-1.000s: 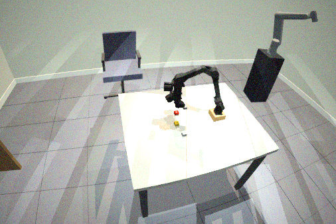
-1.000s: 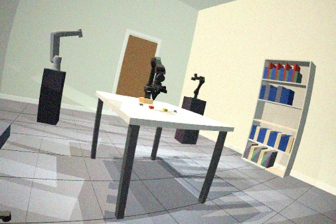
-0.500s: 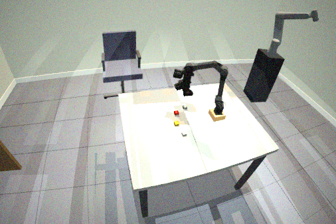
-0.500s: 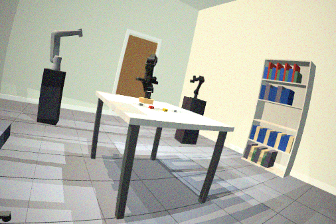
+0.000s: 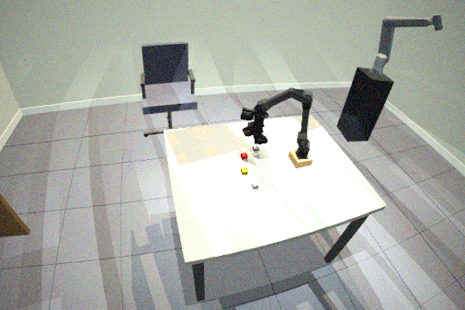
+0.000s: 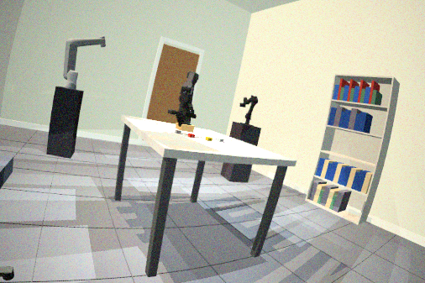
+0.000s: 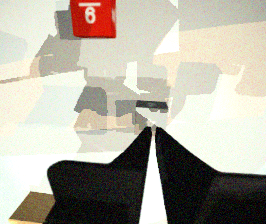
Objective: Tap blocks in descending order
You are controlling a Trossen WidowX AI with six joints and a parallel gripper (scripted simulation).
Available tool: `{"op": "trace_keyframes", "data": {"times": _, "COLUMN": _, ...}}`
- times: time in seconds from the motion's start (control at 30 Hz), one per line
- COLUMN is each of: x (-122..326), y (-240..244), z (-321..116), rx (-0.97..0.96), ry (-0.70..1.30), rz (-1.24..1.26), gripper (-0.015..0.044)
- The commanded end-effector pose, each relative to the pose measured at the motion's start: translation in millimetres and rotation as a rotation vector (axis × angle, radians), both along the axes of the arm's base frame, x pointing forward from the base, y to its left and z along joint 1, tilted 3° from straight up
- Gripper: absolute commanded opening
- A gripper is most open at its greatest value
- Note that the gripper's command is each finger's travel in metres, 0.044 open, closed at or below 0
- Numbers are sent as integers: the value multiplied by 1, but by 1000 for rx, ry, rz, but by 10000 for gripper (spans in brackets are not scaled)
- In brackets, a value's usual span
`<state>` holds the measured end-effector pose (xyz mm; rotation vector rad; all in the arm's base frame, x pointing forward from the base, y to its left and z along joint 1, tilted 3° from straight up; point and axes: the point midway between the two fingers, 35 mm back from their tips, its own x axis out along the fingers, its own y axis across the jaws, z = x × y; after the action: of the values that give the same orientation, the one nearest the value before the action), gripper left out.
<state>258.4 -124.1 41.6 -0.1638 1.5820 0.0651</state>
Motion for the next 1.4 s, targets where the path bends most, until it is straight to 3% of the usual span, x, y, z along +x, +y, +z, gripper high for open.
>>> {"op": "trace_keyframes", "data": {"times": 0.0, "x": 2, "y": -1, "z": -4, "rx": -3, "ry": -12, "rz": 6, "gripper": 20}}
{"op": "trace_keyframes", "data": {"times": 0.8, "x": 2, "y": -3, "z": -32, "rx": -4, "ry": -12, "rz": 6, "gripper": 20}}
{"op": "trace_keyframes", "data": {"times": 0.9, "x": 2, "y": -1, "z": -5, "rx": -4, "ry": -13, "rz": 5, "gripper": 20}}
{"op": "trace_keyframes", "data": {"times": 1.07, "x": 2, "y": -1, "z": 1, "rx": -4, "ry": -12, "rz": 6, "gripper": 20}}
{"op": "trace_keyframes", "data": {"times": 1.23, "x": 3, "y": 3, "z": 69, "rx": -3, "ry": -12, "rz": 6, "gripper": 20}}
{"op": "trace_keyframes", "data": {"times": 1.37, "x": 2, "y": 4, "z": 79, "rx": -3, "ry": -12, "rz": 6, "gripper": 20}}
